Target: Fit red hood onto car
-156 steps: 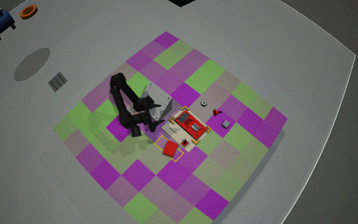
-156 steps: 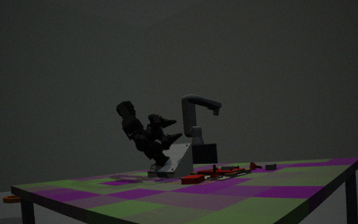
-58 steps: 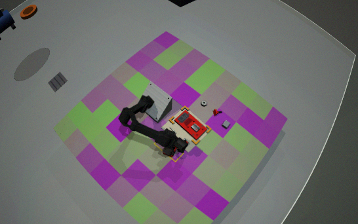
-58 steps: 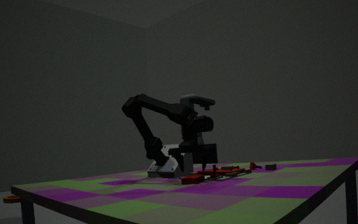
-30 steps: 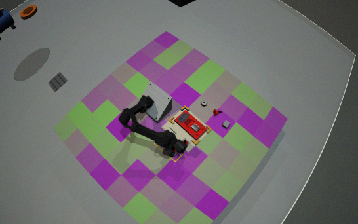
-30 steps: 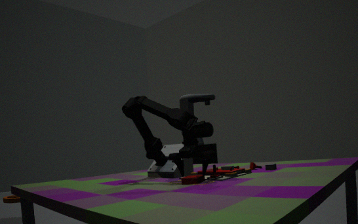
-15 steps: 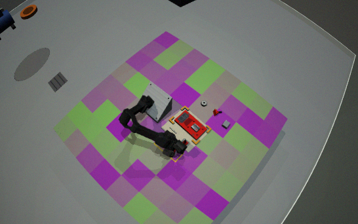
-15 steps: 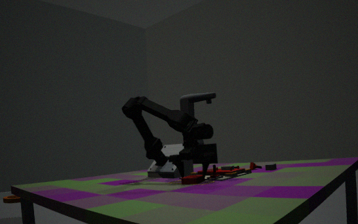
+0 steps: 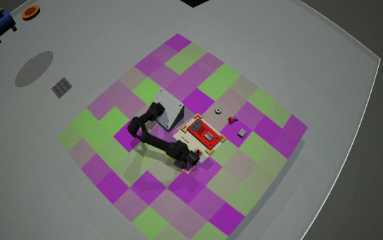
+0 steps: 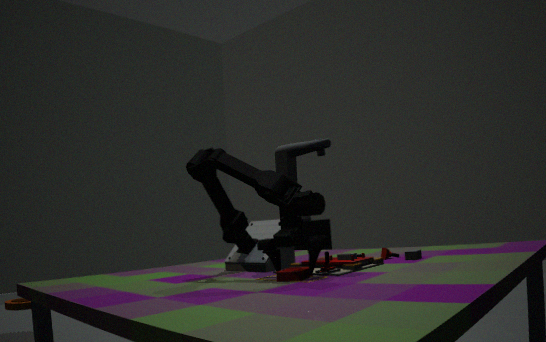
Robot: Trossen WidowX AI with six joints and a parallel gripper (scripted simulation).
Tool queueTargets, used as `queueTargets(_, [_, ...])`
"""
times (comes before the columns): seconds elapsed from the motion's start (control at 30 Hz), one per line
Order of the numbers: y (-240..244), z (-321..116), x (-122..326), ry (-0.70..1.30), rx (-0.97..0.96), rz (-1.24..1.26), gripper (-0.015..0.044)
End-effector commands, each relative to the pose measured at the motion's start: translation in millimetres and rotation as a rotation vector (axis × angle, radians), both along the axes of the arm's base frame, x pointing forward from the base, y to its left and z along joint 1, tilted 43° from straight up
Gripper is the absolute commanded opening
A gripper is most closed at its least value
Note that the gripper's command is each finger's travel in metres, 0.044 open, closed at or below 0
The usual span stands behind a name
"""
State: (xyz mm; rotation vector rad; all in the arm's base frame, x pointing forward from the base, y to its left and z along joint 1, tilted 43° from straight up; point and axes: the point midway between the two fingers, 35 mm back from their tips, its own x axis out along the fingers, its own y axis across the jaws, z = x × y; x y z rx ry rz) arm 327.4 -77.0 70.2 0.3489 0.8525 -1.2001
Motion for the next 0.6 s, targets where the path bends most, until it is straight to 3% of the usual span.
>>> queueTargets(0.0, [0.0,0.0,0.0,0.000,0.000,0.000,0.0414])
queueTargets(0.1, [0.0,0.0,0.0,0.000,0.000,0.000,0.0335])
queueTargets(0.4, [0.0,0.0,0.0,0.000,0.000,0.000,0.0275])
queueTargets(0.57, [3.6,3.8,-0.8,0.002,0.000,0.000,0.0144])
